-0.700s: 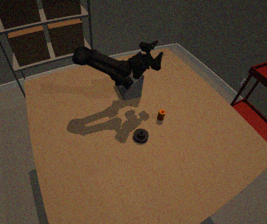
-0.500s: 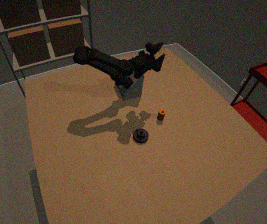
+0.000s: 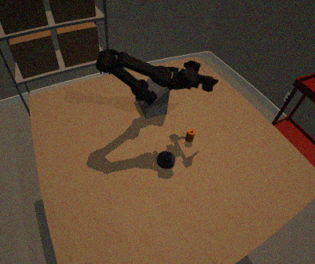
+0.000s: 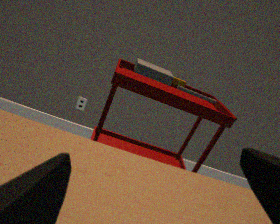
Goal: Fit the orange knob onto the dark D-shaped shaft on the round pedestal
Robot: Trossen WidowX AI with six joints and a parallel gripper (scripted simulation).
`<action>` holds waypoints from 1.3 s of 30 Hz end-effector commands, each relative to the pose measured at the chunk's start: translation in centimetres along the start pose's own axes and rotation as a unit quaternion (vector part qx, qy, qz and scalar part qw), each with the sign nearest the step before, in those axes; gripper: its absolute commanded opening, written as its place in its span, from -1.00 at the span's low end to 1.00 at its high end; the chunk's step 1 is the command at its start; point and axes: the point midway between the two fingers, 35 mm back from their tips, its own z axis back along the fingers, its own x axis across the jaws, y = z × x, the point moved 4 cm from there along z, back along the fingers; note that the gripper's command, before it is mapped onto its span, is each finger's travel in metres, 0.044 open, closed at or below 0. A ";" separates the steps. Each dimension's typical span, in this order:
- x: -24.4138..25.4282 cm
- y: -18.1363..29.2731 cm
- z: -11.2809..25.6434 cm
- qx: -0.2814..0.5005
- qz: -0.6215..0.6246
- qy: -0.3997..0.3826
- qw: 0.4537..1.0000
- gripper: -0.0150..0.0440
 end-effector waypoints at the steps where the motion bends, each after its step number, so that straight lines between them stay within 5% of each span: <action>1: -2.2 6.3 -1.3 0.274 -0.398 0.031 0.875 1.00; 12: -3.5 11.2 1.0 0.504 -0.599 0.224 0.580 1.00; 19: -4.4 12.5 3.1 0.559 -0.607 0.356 0.439 1.00; 39: -4.5 12.9 3.4 0.560 -0.607 0.360 0.435 1.00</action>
